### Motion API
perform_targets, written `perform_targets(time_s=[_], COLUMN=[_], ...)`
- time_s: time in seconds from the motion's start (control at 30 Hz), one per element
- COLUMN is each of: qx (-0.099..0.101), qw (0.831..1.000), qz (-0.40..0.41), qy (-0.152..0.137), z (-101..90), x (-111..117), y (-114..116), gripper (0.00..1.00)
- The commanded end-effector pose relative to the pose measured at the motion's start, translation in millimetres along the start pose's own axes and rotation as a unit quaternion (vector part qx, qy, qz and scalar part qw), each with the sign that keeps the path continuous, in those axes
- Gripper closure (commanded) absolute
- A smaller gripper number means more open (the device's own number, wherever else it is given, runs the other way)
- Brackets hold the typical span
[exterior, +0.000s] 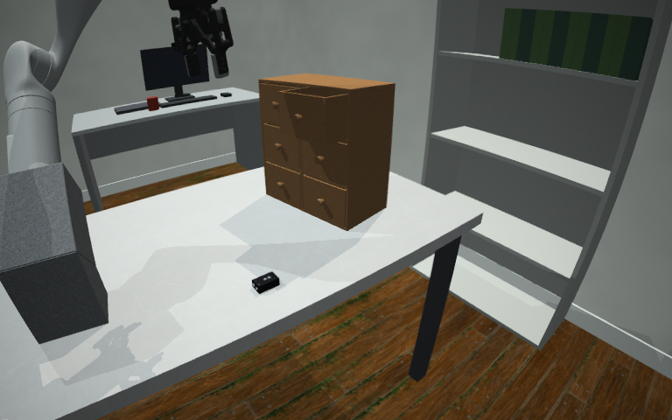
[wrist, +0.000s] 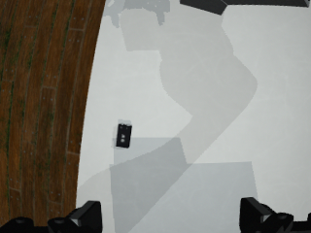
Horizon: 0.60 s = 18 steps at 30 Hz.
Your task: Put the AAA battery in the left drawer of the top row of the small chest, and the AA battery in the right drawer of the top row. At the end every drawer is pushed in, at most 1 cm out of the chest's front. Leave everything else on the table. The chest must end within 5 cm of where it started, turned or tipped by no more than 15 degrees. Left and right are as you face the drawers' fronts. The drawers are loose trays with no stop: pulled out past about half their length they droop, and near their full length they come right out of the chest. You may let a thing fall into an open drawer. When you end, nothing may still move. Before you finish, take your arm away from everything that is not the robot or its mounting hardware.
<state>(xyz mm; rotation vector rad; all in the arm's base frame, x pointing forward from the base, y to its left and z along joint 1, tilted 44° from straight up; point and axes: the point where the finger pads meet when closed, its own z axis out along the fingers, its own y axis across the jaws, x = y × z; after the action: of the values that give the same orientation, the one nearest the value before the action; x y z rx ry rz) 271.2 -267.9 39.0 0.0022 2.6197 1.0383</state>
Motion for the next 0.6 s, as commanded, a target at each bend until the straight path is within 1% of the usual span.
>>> perform_targets(time_s=[0.0,0.1,0.17,0.57], qx=[0.0,0.0,0.0,0.0], qw=[1.0,0.999,0.999,0.992], qz=[0.005,0.005,0.005,0.005], qy=[-0.016,-0.036,-0.036,-0.126], z=[1.0,4.6,4.6,20.8], x=[2.0,-0.2,-0.2,-10.2], y=[0.1,0.1,0.1,-0.1], gripper=[0.0,0.0,0.0,0.0])
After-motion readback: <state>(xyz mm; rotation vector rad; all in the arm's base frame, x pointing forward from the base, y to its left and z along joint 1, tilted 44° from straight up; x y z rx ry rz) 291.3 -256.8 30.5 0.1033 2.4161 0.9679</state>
